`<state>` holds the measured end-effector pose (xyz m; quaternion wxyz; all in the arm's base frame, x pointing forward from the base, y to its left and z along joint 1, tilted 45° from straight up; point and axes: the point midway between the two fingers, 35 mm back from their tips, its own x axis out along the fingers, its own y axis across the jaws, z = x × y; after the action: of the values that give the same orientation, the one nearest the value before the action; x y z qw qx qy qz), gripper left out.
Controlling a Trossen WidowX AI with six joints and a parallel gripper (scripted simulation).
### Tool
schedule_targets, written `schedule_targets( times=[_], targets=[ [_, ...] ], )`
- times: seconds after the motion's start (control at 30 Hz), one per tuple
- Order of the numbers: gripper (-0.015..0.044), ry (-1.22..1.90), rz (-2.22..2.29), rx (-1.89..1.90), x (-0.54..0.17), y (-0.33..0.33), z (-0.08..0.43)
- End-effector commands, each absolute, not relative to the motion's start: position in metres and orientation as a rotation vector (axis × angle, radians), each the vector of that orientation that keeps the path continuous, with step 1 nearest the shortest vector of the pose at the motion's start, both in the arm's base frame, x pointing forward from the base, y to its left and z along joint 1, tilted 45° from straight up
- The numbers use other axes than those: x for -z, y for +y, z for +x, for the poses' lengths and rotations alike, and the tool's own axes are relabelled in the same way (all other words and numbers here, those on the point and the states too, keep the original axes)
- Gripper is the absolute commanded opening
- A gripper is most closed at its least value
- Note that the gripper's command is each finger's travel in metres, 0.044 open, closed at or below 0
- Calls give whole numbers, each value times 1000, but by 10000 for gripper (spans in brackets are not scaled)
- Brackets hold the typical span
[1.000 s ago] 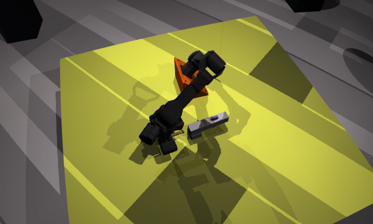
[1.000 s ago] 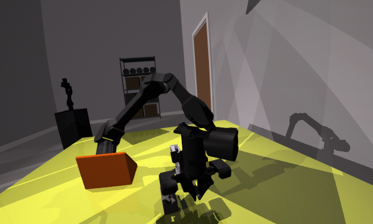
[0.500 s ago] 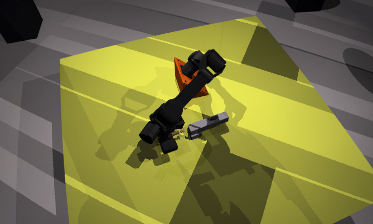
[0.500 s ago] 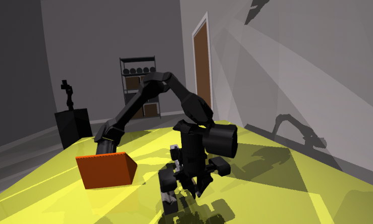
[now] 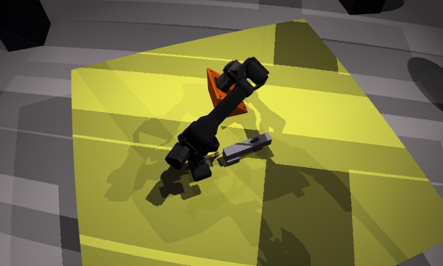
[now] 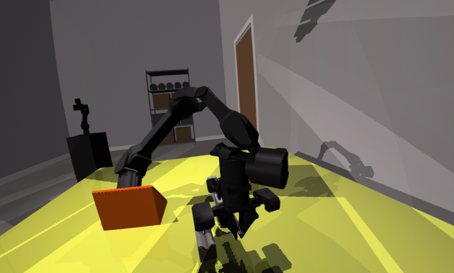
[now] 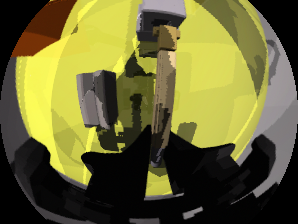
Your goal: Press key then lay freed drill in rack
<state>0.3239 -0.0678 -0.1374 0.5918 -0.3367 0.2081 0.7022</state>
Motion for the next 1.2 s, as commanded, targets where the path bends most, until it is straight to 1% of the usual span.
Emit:
schedule_targets(
  times=[0.0, 1.17],
  targets=[
    [0, 484, -792, -1635, 135, -70, 324],
    [0, 484, -792, -1635, 126, -79, 324]
  ],
)
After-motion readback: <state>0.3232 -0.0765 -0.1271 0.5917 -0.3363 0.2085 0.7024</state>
